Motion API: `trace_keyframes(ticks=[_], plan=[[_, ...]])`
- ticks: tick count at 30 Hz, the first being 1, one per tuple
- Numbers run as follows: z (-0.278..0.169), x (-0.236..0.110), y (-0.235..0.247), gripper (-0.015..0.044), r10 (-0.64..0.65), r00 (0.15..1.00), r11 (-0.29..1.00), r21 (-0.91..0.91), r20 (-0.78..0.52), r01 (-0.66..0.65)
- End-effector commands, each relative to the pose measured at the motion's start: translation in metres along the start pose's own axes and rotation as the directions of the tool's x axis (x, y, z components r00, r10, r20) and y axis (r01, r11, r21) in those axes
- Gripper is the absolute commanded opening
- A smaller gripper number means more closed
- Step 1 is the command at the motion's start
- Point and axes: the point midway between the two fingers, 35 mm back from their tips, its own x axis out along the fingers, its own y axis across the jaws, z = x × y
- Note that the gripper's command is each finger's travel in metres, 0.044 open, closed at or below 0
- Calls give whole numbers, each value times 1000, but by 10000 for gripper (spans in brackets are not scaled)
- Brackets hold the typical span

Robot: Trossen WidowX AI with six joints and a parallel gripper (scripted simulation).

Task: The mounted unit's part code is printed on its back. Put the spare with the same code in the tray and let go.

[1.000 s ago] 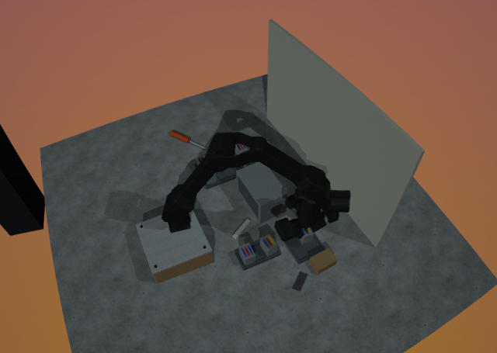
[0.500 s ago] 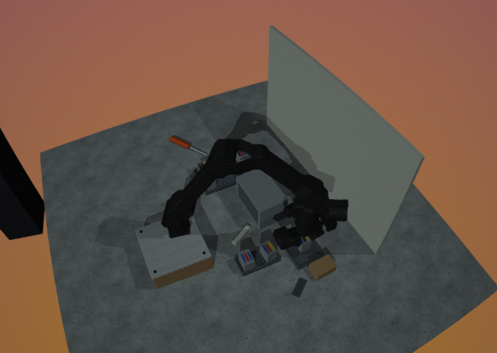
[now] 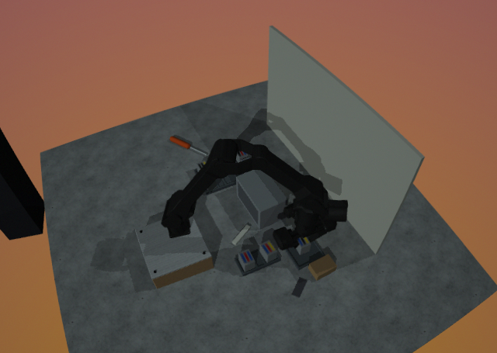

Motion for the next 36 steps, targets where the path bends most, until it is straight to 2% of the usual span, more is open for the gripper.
trace_keyframes(ticks=[1,5,12,36], plan=[[0,0,0,341,0,1000,1000,0,0,0],[0,-3,0,440,0,1000,1000,0,0,0],[0,-104,0,440,0,1000,1000,0,-1,0],[0,-111,-1,440,-16,1000,1000,3,-9,16]])
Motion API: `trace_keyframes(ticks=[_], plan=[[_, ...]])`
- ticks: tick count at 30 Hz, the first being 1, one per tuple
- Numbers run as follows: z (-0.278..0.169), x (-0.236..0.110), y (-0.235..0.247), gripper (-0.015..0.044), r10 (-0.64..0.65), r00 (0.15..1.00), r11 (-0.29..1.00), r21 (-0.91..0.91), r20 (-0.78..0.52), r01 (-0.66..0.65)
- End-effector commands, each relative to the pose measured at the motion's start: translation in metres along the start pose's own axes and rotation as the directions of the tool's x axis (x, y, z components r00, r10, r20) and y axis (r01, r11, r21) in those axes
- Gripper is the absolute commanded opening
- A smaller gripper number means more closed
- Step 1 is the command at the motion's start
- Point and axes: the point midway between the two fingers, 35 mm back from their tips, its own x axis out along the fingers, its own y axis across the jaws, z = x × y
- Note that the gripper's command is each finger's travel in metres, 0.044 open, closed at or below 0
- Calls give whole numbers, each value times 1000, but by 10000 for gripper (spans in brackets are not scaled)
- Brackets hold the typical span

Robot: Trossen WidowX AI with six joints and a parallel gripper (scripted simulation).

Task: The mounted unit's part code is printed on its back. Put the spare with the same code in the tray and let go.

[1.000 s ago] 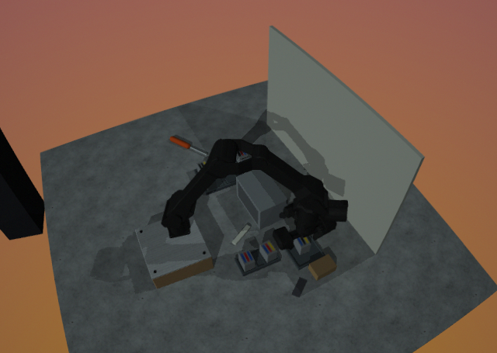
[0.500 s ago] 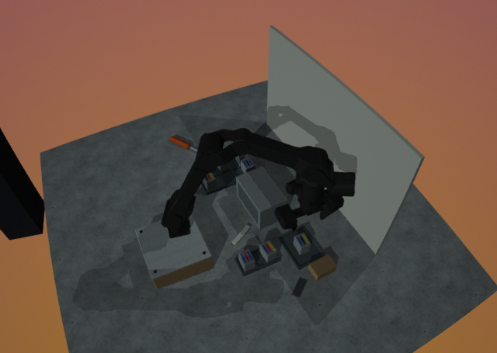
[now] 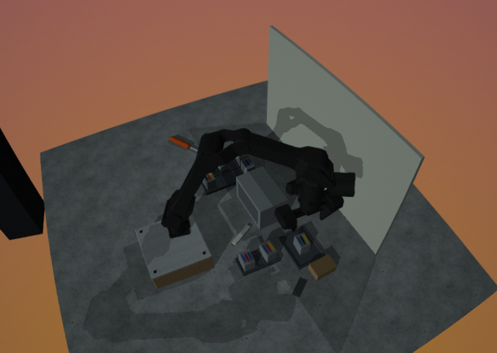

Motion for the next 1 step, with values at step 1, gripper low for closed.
trace_keyframes(ticks=[1], plan=[[0,0,0,440,-1,1000,1000,0,-1,1]])
